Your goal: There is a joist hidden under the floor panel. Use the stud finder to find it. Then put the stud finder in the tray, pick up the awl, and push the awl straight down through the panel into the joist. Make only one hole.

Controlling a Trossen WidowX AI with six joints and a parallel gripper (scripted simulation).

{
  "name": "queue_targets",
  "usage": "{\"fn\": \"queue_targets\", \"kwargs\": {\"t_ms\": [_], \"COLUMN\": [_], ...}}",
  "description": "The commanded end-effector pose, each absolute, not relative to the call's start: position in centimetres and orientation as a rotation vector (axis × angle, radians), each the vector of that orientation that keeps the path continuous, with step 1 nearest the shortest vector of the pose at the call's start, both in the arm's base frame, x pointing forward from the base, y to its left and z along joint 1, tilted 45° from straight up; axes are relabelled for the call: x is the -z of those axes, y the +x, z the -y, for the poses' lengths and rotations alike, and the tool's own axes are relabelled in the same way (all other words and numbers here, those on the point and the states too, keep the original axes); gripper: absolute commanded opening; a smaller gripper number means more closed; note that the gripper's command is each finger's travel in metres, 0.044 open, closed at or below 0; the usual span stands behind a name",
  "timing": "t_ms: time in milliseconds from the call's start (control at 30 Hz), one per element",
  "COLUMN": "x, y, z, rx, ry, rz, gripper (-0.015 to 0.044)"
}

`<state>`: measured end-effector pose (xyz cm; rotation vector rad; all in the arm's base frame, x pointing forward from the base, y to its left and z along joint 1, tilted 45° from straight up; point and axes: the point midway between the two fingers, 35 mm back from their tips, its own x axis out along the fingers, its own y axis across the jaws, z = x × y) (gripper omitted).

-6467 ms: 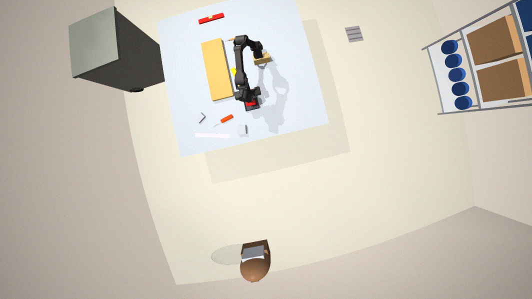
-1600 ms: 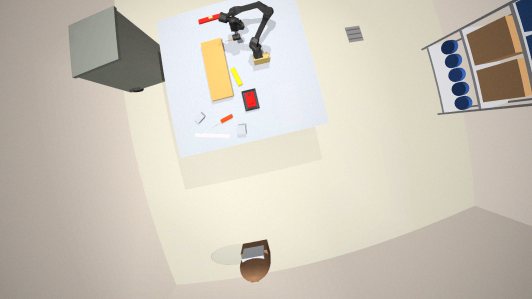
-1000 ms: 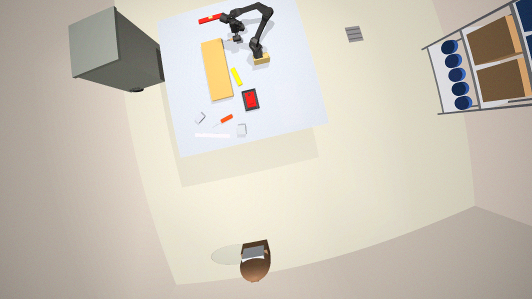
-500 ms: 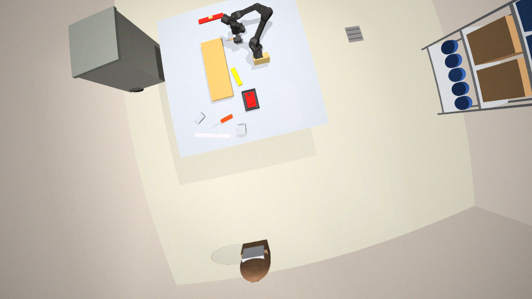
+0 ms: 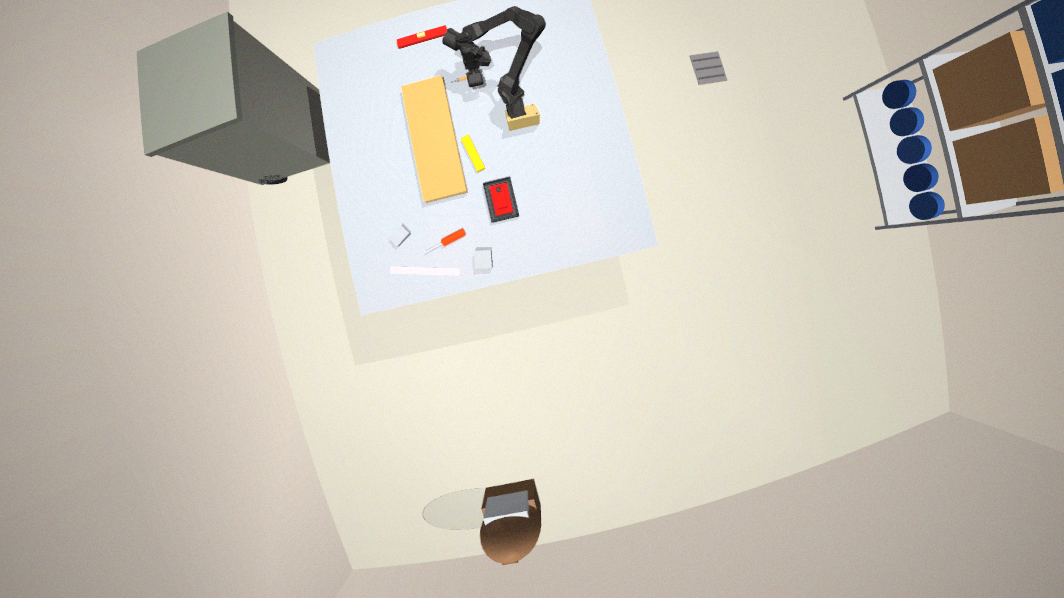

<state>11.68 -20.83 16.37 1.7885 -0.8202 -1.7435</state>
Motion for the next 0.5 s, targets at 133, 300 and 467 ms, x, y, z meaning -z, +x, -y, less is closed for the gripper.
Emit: {"fn": "queue_targets", "kwargs": {"t_ms": [133, 300, 467], "x": [-16.3, -16.7, -17.8], "y": [11.8, 11.9, 12.4], "z": [20.8, 20.4, 19.1], "rx": [1.742, 1.745, 1.753], "ry": [1.789, 1.794, 1.802], "rz": [0.812, 0.810, 0.805], "gripper": [0.0039, 0.0000, 0.0000]}}
